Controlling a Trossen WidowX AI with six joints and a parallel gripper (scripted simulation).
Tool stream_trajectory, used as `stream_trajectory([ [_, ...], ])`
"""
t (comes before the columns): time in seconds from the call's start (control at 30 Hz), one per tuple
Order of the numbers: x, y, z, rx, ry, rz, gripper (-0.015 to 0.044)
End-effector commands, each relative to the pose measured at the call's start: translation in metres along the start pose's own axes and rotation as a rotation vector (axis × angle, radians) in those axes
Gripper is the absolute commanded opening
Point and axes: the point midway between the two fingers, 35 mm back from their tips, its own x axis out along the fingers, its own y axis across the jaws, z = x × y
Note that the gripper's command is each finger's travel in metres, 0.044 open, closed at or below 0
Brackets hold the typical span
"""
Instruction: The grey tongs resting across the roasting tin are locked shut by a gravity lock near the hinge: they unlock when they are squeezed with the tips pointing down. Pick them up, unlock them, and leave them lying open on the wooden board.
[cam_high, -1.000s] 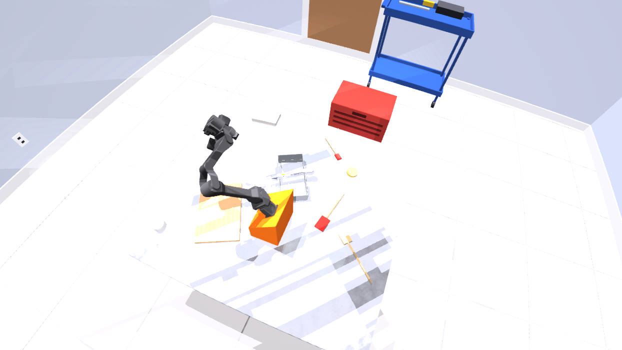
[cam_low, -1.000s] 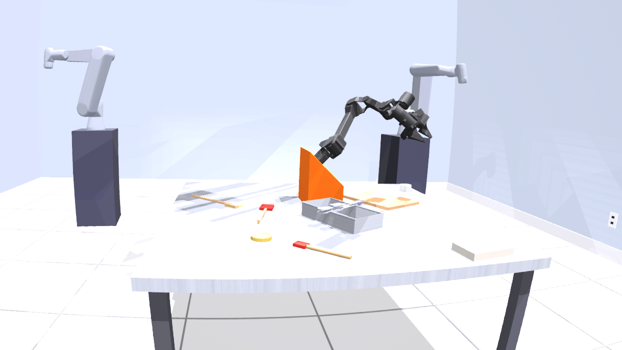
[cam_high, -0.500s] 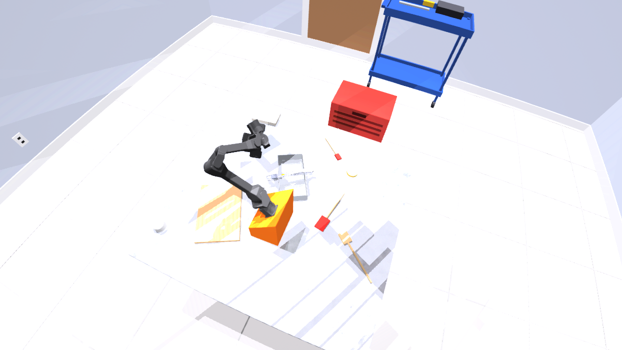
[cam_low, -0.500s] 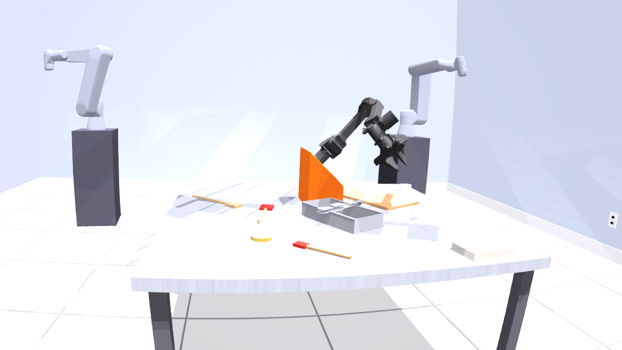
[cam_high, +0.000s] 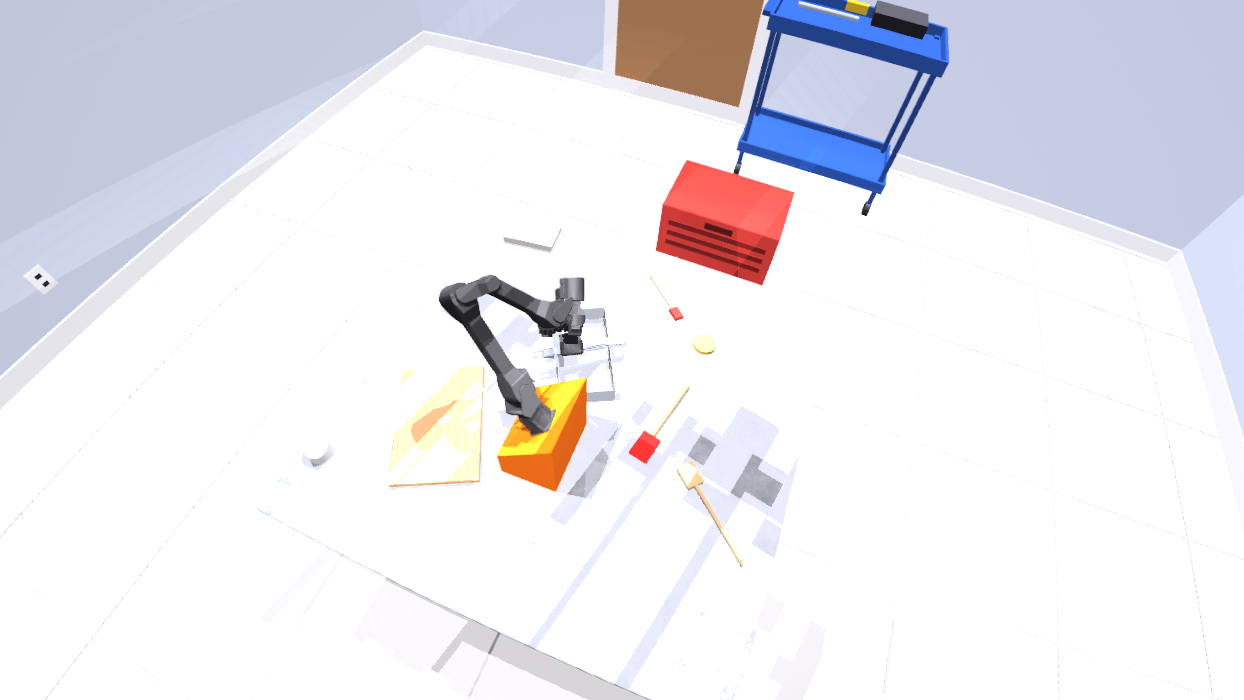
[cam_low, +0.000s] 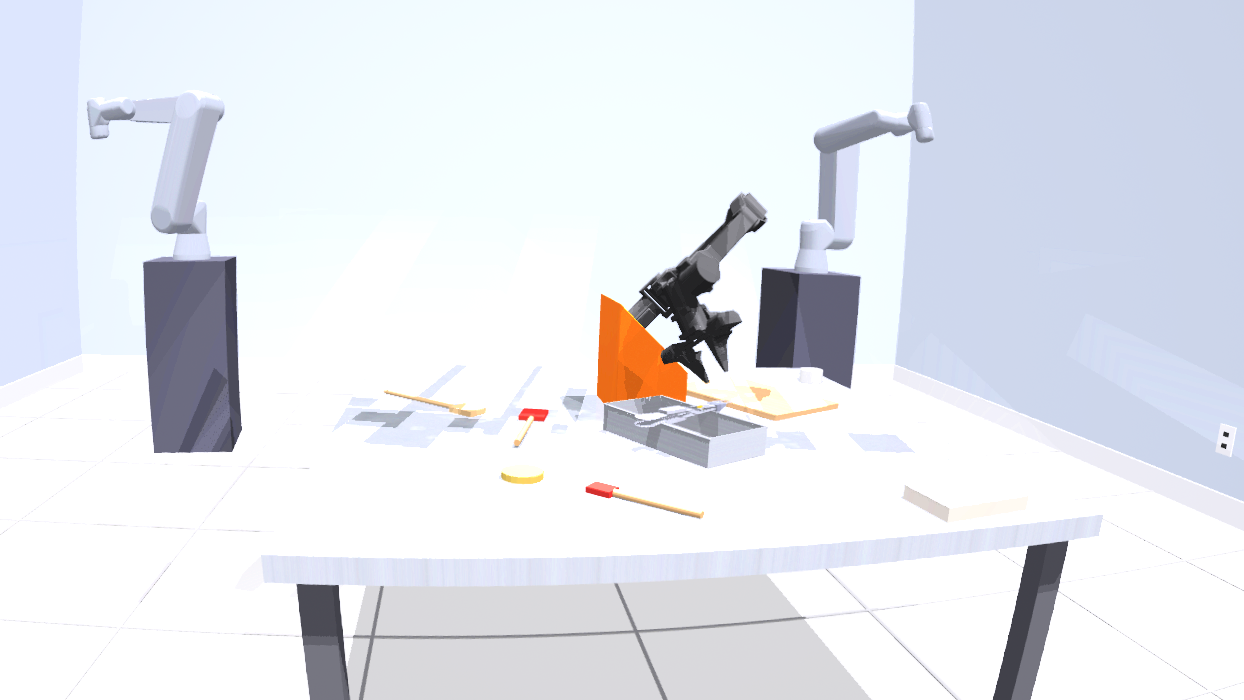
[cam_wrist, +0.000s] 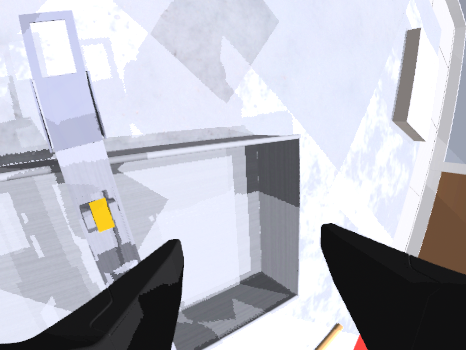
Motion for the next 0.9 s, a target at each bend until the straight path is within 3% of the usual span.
stream_trajectory([
  [0.0,-0.007,0.063,-0.027,-0.066,0.03,0.057,0.026],
  [0.87,0.006,0.067,-0.022,-0.075,0.033,0.069,0.026],
])
